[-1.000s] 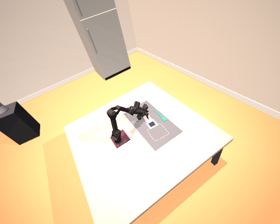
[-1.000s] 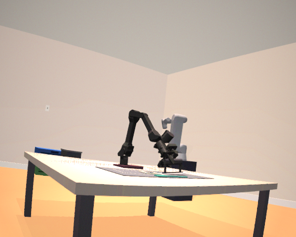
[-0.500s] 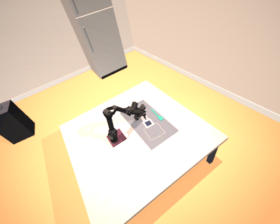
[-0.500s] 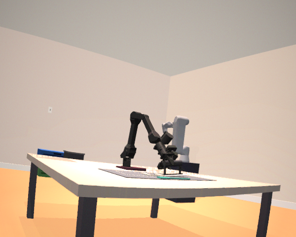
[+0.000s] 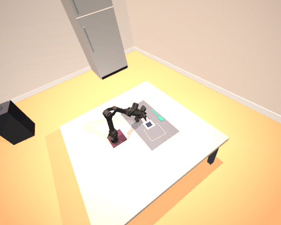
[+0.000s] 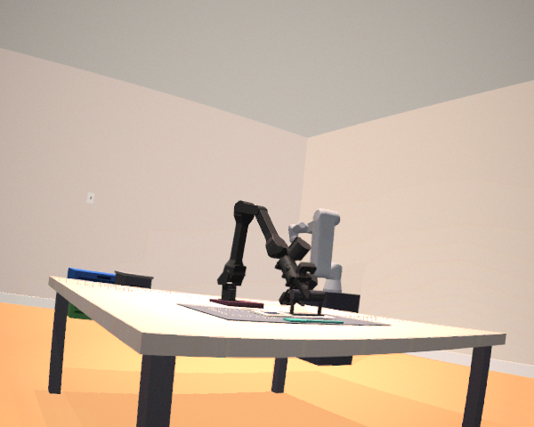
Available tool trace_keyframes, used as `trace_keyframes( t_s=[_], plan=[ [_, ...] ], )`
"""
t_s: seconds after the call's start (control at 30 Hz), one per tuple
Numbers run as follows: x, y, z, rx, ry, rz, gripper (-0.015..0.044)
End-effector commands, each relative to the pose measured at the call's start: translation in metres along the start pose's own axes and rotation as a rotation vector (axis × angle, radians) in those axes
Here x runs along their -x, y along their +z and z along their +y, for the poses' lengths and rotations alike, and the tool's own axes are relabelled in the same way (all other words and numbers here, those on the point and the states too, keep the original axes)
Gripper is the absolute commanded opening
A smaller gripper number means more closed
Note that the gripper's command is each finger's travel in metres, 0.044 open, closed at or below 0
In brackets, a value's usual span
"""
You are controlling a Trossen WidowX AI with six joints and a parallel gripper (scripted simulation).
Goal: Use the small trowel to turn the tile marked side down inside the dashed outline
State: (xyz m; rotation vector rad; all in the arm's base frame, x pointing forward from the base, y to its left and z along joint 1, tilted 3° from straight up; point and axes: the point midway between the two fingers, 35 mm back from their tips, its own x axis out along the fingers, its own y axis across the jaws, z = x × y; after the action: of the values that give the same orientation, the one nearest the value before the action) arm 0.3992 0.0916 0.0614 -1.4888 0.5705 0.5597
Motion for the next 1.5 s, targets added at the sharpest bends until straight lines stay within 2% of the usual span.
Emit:
trace_keyframes(
  t_s=[0.0,1.47],
  plan=[
    [0.003,0.003,-0.011,0.023,-0.023,0.021,0.0000],
    [0.036,-0.045,-0.049,0.037,-0.024,0.033,0.0000]
  ],
)
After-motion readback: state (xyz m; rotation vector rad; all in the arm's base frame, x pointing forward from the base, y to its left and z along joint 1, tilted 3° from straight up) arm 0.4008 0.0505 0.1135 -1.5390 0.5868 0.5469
